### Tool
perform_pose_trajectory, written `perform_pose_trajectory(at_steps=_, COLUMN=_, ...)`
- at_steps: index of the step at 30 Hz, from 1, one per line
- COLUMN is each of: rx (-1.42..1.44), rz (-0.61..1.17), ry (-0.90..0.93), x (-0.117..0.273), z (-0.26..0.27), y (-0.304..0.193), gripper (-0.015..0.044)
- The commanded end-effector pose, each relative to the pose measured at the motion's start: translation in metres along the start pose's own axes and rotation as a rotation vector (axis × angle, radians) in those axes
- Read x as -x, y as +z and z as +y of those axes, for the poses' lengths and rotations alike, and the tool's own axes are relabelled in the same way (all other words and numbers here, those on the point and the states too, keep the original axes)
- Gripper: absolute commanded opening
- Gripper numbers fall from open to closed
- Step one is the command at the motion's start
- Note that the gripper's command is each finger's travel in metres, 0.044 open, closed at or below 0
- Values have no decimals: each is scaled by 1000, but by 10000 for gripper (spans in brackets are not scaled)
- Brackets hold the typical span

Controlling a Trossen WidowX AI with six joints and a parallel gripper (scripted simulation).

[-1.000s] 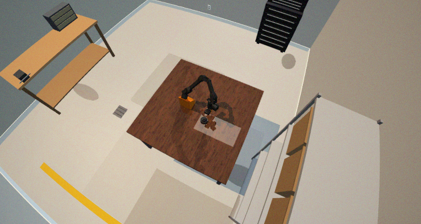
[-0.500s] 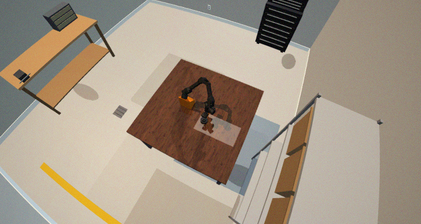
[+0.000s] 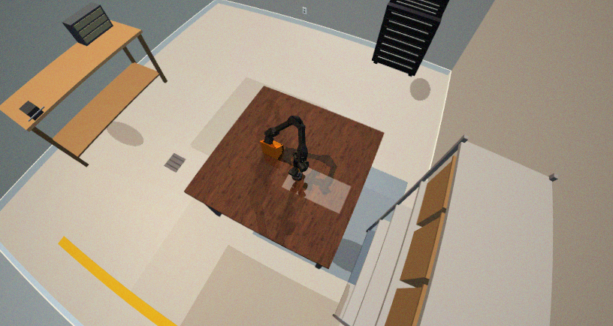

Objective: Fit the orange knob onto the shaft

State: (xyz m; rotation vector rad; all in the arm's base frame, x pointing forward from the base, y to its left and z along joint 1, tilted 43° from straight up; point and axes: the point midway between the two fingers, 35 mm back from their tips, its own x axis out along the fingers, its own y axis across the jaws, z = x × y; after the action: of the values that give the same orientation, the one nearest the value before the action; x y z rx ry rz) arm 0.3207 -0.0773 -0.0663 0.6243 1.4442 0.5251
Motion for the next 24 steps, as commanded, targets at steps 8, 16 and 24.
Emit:
perform_pose_trajectory(at_steps=8, rx=6, rz=-2, ry=0, x=-18, z=-7, y=-3, gripper=0)
perform_pose_trajectory(at_steps=16, rx=9, rz=-2, ry=1, x=-26, z=-7, y=-3, gripper=0)
perform_pose_trajectory(at_steps=24, rx=12, rz=-2, ry=1, x=-26, z=-7, y=-2, gripper=0)
